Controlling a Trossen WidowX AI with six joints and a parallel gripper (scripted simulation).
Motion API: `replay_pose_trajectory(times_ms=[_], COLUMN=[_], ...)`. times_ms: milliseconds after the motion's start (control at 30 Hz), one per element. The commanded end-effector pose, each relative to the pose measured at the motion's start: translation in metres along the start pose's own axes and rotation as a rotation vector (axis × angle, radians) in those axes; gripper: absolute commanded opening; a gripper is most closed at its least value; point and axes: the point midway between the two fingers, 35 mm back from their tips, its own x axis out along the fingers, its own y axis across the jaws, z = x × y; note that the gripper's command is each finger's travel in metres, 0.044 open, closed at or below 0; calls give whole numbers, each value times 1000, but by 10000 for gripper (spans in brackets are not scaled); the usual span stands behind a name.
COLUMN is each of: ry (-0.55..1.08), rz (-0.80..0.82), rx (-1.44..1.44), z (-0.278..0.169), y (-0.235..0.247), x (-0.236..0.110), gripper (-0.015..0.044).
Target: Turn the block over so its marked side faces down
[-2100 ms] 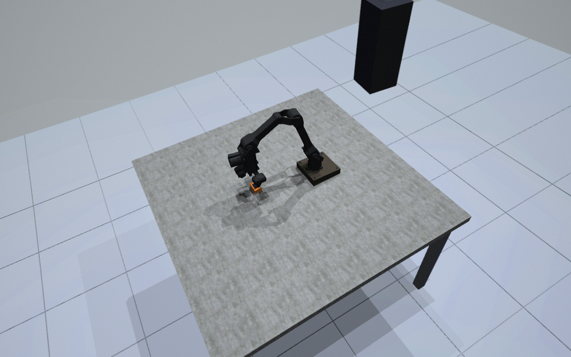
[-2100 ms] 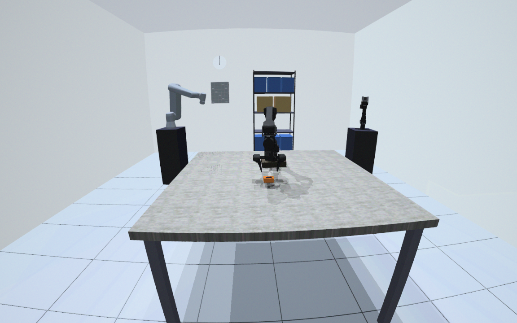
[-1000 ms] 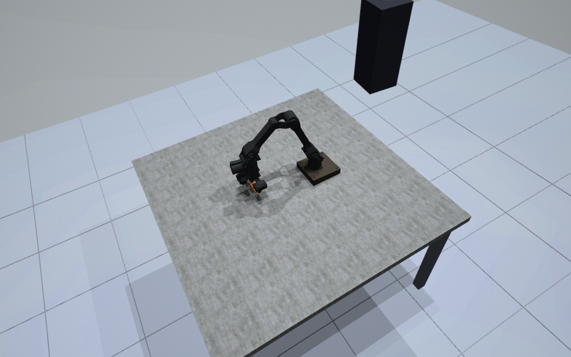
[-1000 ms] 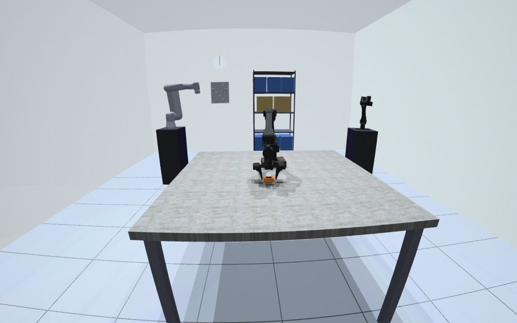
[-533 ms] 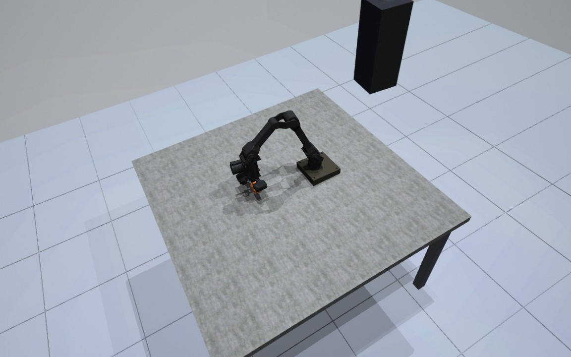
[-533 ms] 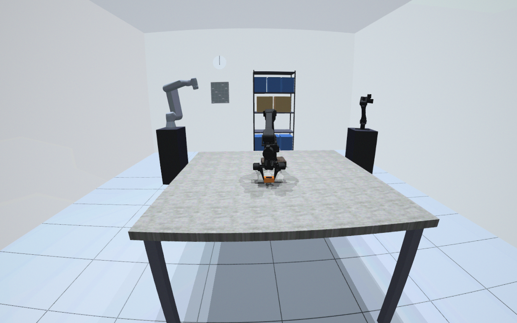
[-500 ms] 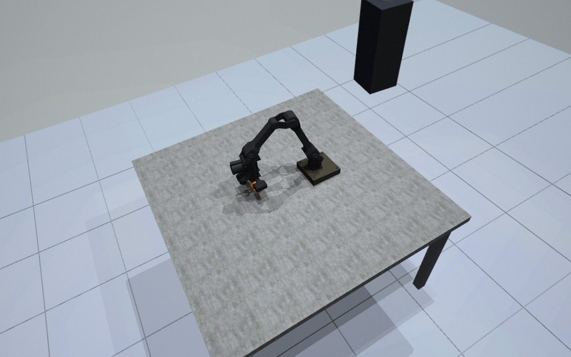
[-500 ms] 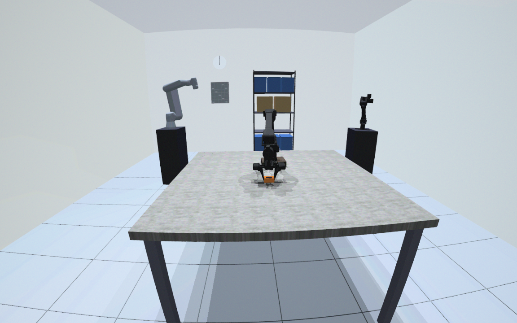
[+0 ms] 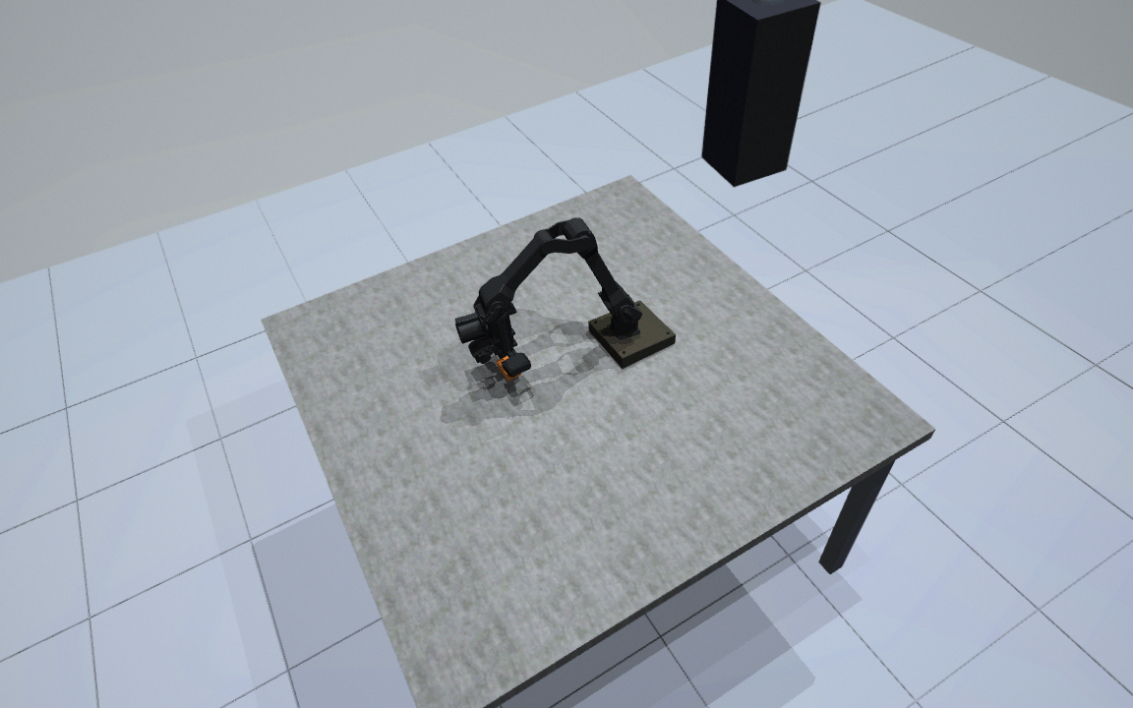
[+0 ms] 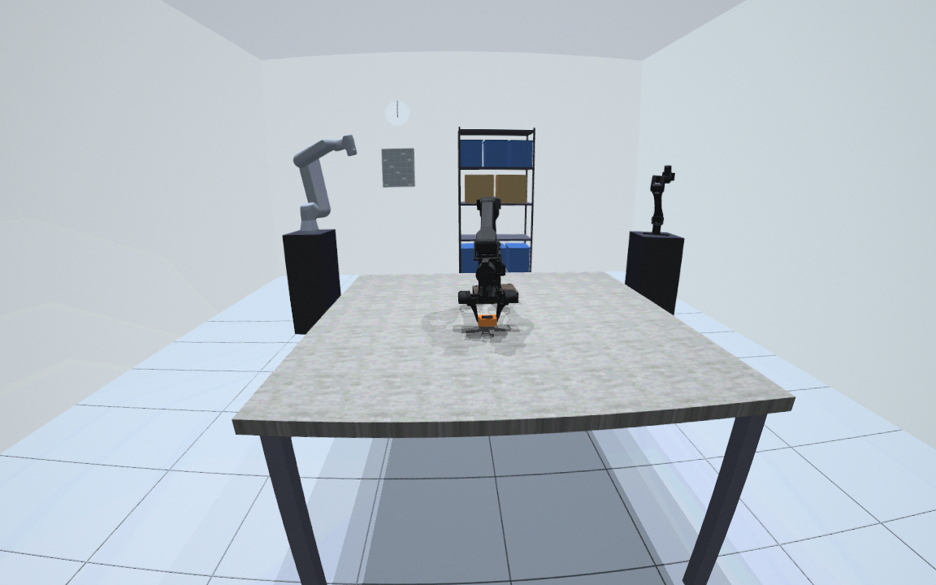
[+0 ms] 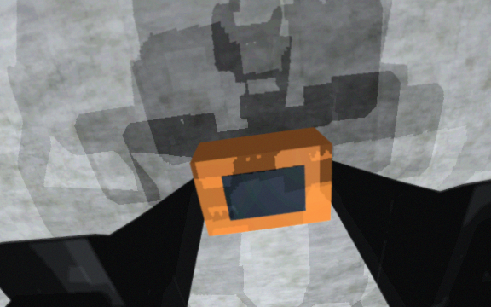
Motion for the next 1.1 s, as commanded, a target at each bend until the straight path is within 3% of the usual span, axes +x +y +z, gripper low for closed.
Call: replay_pose_trajectory(times_ms=[0,1067], ry=[-21,-502], rz=[-6,-1], rx=[0,3], z=[3,1], y=[-1,-2], x=[-15,-6], gripper=[0,0])
